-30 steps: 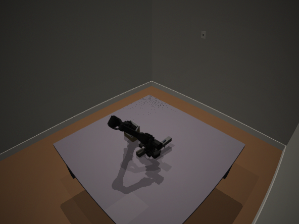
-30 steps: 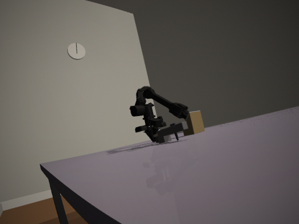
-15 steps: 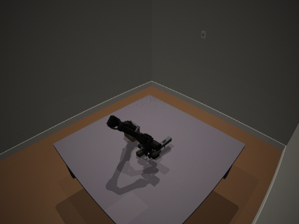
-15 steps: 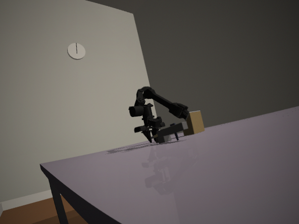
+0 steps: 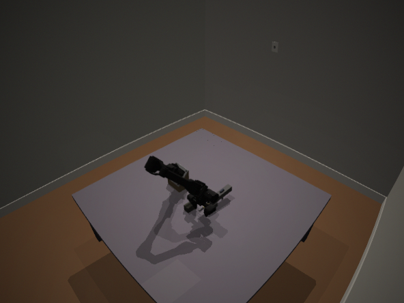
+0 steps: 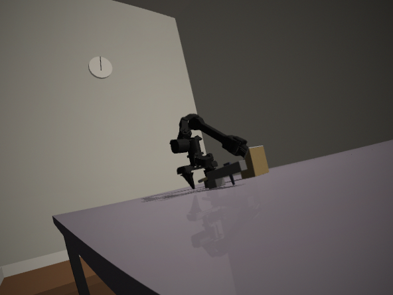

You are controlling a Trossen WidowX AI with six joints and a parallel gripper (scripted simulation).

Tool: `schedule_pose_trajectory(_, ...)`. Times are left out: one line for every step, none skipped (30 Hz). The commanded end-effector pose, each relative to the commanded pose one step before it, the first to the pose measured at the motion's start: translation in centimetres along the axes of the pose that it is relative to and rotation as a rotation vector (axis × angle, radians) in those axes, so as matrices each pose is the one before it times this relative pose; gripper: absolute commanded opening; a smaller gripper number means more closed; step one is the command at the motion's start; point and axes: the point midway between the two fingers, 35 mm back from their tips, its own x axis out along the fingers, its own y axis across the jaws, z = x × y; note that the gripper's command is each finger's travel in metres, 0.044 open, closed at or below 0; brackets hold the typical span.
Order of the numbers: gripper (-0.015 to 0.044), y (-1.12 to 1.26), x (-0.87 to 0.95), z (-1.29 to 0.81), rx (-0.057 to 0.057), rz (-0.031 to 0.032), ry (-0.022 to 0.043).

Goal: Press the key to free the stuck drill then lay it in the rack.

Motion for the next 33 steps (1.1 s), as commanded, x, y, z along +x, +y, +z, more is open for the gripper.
schedule_pose_trajectory(0.0440,0.034,0.118,0.261,0.0019,0.00305,0.00066)
schedule_pose_trajectory(0.0440,-0.003,0.002,0.039,0.0000,0.00000,-0.00002)
schedule_pose_trajectory(0.0440,-0.004,0.004,0.060,0.0000,0.00000,-0.00002)
schedule_pose_trajectory(0.0440,-0.005,0.003,0.044,0.0000,0.00000,-0.00002)
schedule_pose_trajectory(0.0440,-0.003,0.003,0.037,0.0000,0.00000,-0.00001)
schedule_pose_trajectory(0.0440,-0.002,0.003,0.036,0.0000,0.00000,-0.00001)
schedule_pose_trajectory(0.0440,-0.001,0.004,0.034,0.0000,0.00000,-0.00001)
schedule_pose_trajectory(0.0440,-0.001,0.005,0.033,0.0000,0.00000,-0.00001)
schedule_pose_trajectory(0.0440,-0.001,0.006,0.032,0.0000,0.00000,-0.00001)
schedule_pose_trajectory(0.0440,-0.001,0.006,0.031,0.0000,0.00000,-0.00001)
schedule_pose_trajectory(0.0440,-0.001,0.007,0.030,0.0000,0.00000,-0.00001)
schedule_pose_trajectory(0.0440,-0.001,0.007,0.029,0.0000,0.00000,-0.00001)
schedule_pose_trajectory(0.0440,-0.001,0.008,0.029,0.0000,0.00000,-0.00001)
schedule_pose_trajectory(0.0440,-0.001,0.008,0.028,0.0000,0.00000,-0.00001)
schedule_pose_trajectory(0.0440,-0.001,0.009,0.027,0.0000,0.00000,-0.00001)
schedule_pose_trajectory(0.0440,-0.001,0.009,0.027,0.0000,0.00000,-0.00001)
schedule_pose_trajectory(0.0440,-0.001,0.009,0.026,0.0000,0.00000,-0.00001)
schedule_pose_trajectory(0.0440,-0.001,0.010,0.026,0.0000,0.00000,-0.00001)
schedule_pose_trajectory(0.0440,-0.001,0.010,0.025,0.0000,0.00000,-0.00001)
schedule_pose_trajectory(0.0440,-0.001,0.010,0.025,0.0000,0.00000,-0.00001)
schedule_pose_trajectory(0.0440,-0.001,0.010,0.024,0.0000,0.00000,-0.00001)
schedule_pose_trajectory(0.0440,0.000,0.011,0.024,0.0000,0.00000,-0.00001)
schedule_pose_trajectory(0.0440,0.000,0.011,0.024,0.0000,0.00000,-0.00001)
schedule_pose_trajectory(0.0440,0.001,0.011,0.023,0.0000,0.00000,-0.00001)
schedule_pose_trajectory(0.0440,0.001,0.011,0.023,0.0000,0.00000,-0.00001)
schedule_pose_trajectory(0.0440,0.001,0.011,0.022,0.0000,0.00000,0.00000)
schedule_pose_trajectory(0.0440,0.002,0.011,0.022,0.0000,0.00000,0.00000)
schedule_pose_trajectory(0.0440,0.002,0.011,0.021,0.0000,0.00000,0.00000)
schedule_pose_trajectory(0.0440,0.002,0.011,0.020,0.0000,0.00000,0.00000)
schedule_pose_trajectory(0.0440,0.002,0.010,0.019,0.0000,0.00000,0.00000)
schedule_pose_trajectory(0.0440,0.002,0.010,0.018,0.0000,0.00000,0.00000)
schedule_pose_trajectory(0.0440,0.003,0.010,0.018,0.0000,0.00000,0.00000)
schedule_pose_trajectory(0.0440,0.003,0.010,0.017,0.0000,0.00000,0.00000)
